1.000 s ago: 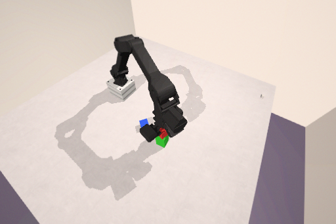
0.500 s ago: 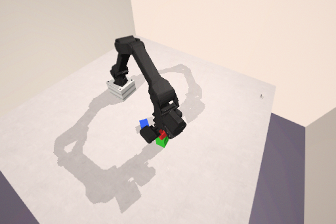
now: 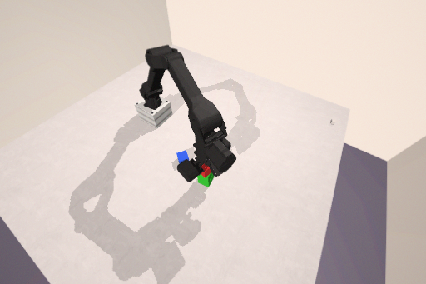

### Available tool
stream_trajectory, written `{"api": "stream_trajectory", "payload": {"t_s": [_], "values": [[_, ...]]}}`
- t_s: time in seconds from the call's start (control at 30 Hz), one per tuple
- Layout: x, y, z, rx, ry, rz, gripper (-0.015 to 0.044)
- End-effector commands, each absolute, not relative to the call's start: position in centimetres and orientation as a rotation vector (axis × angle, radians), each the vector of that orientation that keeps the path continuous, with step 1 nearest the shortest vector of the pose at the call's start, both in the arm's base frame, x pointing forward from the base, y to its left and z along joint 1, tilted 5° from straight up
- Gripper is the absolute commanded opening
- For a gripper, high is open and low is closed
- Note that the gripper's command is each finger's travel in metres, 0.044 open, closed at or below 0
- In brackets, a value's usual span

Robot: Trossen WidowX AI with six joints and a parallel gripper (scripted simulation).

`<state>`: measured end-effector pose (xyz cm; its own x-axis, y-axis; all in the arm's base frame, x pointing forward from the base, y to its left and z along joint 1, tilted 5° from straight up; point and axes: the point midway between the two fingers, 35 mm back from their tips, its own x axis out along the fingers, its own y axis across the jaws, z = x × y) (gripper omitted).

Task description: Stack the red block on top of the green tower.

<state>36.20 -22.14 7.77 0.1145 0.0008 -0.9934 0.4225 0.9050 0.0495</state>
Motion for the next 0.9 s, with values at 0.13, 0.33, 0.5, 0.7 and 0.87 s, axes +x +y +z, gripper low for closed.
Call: {"api": "stream_trajectory", "payload": {"t_s": [0.13, 0.33, 0.5, 0.7, 0.87], "values": [[36.19, -22.01, 7.4, 0.364, 1.435, -0.312, 0.0], [36.2, -22.01, 7.33, 0.364, 1.435, -0.312, 0.0], [36.2, -22.01, 7.26, 0.364, 1.435, -0.312, 0.0], [36.2, -22.01, 7.26, 0.364, 1.435, -0.312, 0.0], [36.16, -22.06, 7.98, 0.364, 1.435, -0.312, 0.0]]}}
